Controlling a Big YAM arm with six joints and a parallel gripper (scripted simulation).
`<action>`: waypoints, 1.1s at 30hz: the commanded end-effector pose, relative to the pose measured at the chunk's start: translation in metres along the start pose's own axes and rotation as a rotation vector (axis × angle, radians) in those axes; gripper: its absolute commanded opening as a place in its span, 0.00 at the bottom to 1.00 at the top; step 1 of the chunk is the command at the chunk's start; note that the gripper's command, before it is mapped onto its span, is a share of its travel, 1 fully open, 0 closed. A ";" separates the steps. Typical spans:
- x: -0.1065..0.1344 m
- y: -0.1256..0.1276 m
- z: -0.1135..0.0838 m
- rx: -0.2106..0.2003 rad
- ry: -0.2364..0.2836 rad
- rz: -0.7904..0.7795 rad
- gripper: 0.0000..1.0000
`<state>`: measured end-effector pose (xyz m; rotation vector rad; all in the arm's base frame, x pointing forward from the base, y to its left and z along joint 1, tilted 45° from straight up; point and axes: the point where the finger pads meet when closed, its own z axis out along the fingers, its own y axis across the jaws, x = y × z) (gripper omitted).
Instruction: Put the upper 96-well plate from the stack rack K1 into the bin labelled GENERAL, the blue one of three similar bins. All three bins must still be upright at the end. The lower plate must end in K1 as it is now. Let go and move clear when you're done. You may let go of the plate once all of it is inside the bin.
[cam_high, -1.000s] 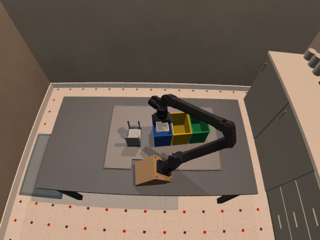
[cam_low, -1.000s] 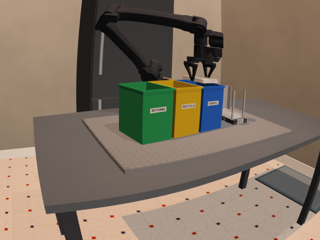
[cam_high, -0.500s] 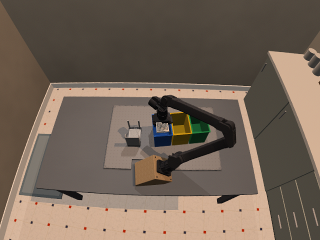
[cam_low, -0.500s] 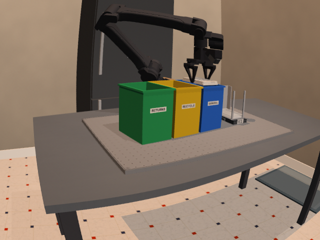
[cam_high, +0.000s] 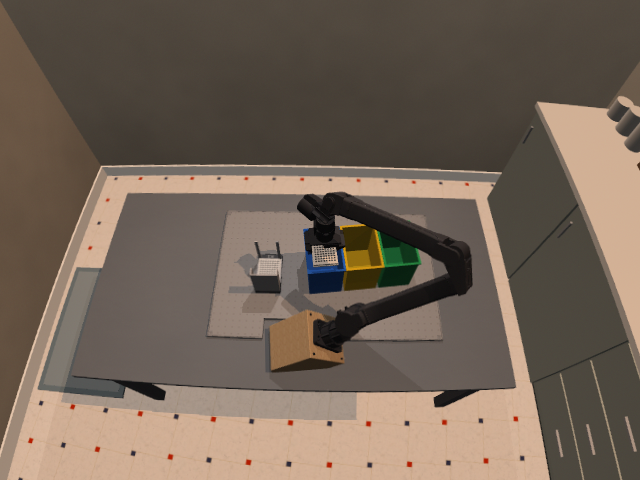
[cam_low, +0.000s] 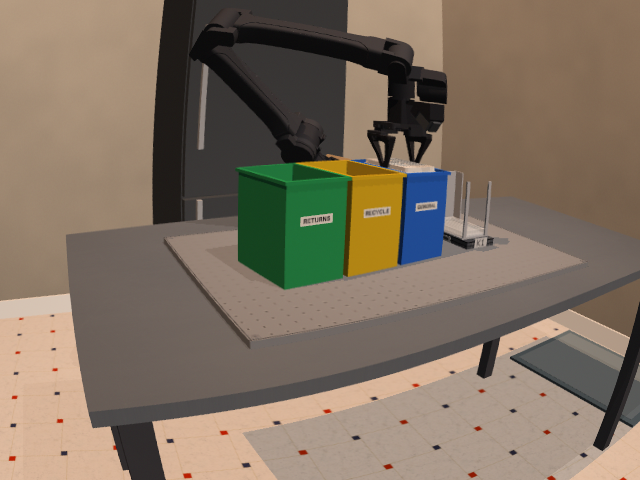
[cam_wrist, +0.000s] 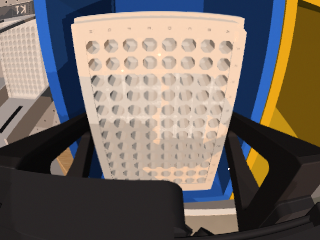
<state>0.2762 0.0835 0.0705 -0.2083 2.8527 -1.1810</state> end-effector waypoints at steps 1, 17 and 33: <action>-0.002 -0.001 0.006 0.000 0.004 0.002 0.00; -0.007 -0.001 0.011 -0.005 -0.005 0.008 0.00; -0.009 0.000 0.007 -0.010 -0.017 0.012 0.00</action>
